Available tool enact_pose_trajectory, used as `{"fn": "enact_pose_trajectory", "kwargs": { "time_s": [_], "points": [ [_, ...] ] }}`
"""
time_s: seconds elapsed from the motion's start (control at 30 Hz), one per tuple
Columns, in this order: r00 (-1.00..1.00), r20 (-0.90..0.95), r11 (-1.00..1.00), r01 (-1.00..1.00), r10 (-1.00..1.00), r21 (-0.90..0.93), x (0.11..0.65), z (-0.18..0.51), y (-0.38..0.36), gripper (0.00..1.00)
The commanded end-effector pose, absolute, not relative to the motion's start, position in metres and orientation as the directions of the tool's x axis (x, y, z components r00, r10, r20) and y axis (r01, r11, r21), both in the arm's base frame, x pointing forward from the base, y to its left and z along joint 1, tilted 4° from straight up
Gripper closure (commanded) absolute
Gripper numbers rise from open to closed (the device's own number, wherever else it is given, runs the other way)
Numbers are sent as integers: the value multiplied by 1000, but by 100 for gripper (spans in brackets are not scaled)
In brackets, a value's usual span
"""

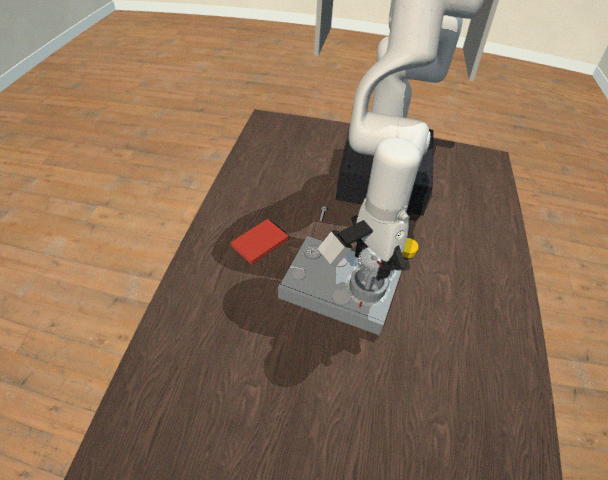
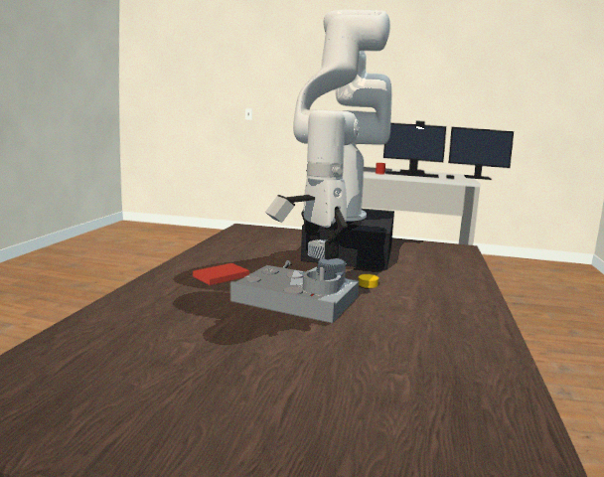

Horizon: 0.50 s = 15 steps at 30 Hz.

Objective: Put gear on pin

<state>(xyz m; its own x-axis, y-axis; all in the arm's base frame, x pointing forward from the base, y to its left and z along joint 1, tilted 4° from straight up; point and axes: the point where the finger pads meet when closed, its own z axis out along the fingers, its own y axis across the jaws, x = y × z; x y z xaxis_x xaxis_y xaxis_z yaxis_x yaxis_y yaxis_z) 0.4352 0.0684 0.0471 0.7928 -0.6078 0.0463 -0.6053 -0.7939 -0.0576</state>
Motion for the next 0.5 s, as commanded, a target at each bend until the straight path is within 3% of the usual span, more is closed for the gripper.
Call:
{"fn": "enact_pose_trajectory", "kwargs": {
  "time_s": [0.0, 0.47],
  "points": [
    [748, 53, -750, -659, -661, -56, 437, 49, 69, 100],
    [732, 51, -734, -677, -679, -57, 437, 49, 69, 100]
  ]
}}
